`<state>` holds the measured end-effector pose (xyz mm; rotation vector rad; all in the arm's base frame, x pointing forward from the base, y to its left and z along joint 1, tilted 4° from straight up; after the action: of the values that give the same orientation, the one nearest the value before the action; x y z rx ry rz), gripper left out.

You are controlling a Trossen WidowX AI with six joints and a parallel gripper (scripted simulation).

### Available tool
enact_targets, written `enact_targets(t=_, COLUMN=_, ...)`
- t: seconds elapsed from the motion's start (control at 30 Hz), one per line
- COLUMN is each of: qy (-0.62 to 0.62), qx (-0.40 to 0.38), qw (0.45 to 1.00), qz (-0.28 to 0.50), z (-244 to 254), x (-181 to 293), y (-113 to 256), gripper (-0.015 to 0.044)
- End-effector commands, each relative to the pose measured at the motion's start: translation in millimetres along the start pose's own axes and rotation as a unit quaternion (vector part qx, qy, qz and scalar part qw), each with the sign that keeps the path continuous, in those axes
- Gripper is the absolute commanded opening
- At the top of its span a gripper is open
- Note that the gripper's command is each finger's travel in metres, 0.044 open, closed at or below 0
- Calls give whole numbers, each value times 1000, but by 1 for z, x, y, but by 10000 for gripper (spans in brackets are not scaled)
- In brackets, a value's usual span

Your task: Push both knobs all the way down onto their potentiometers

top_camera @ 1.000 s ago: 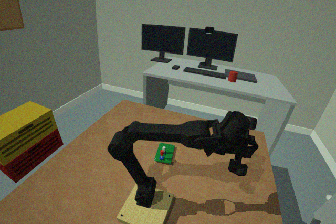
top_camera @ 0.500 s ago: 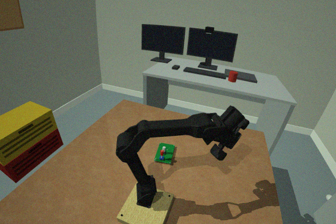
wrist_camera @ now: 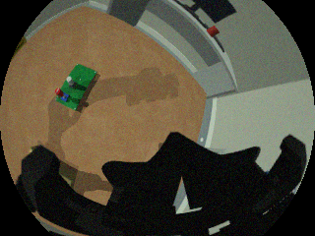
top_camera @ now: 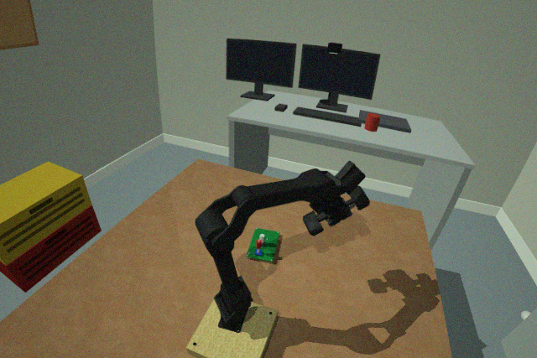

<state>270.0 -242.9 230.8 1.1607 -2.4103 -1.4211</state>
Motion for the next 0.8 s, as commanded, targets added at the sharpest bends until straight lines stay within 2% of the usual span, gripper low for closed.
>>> enact_targets(t=0.0, qy=-37, qx=-42, qw=998, qz=-2, z=18, x=-21, y=-13, gripper=0)
enact_targets(t=0.37, qy=-148, qx=-180, qw=972, qz=36, z=92, x=-90, y=-40, gripper=0)
enact_targets(t=0.77, qy=-232, qx=-273, qw=917, qz=175, z=193, x=-146, y=-40, gripper=0)
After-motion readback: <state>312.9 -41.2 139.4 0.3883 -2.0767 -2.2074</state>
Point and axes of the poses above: the point midway between the two fingers, 35 mm back from their tips, its own y axis back along the fingers, its own z axis across the jaws, x = y × z, the point moved 2 cm from there along y, back along the fingers, and after that the axes turned 8 degrees about y, right-handed, at the moved point
